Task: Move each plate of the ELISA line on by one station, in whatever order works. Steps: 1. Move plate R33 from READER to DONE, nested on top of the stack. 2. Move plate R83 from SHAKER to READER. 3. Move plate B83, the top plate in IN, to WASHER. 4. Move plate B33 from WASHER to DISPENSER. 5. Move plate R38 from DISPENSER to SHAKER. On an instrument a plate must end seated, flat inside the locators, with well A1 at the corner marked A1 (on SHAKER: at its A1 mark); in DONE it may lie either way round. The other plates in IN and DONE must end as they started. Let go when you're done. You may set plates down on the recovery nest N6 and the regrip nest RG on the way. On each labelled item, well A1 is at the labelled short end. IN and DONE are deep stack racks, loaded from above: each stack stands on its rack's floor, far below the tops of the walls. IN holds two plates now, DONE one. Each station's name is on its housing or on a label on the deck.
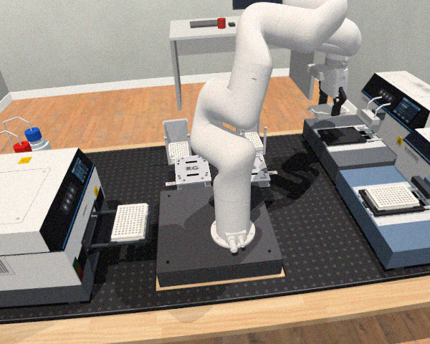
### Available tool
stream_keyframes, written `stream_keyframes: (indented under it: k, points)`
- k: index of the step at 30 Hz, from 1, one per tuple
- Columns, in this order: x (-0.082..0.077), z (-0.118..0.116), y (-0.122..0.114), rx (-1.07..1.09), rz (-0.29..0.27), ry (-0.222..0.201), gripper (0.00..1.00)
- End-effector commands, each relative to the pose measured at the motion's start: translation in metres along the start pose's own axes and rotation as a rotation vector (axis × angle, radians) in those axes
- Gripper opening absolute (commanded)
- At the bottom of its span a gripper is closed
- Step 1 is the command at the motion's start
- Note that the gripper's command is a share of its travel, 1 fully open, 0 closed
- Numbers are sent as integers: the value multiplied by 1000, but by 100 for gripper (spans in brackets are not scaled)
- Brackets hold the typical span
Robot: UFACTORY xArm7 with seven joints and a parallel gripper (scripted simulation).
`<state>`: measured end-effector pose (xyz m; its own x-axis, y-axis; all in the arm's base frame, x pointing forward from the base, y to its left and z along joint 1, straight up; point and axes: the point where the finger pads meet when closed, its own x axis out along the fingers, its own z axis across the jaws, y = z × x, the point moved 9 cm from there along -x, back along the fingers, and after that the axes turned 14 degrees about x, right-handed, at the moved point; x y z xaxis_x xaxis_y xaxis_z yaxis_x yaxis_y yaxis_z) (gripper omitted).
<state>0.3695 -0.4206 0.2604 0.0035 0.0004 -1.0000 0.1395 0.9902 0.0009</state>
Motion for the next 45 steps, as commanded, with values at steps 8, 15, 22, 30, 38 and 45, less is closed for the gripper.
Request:
stream_keyframes:
  k: [8, 15, 22, 30, 38, 45]
  points:
    - [-2, 6, -34, 64, -3, -2, 0]
    - [-2, 9, -50, 122, -3, -2, 0]
    - [-2, 13, -72, 130, -3, -2, 0]
    - [-2, 13, -72, 130, -3, -2, 0]
    - [-2, 13, -72, 130, -3, -2, 0]
    - [-2, 13, -72, 130, -3, -3, 0]
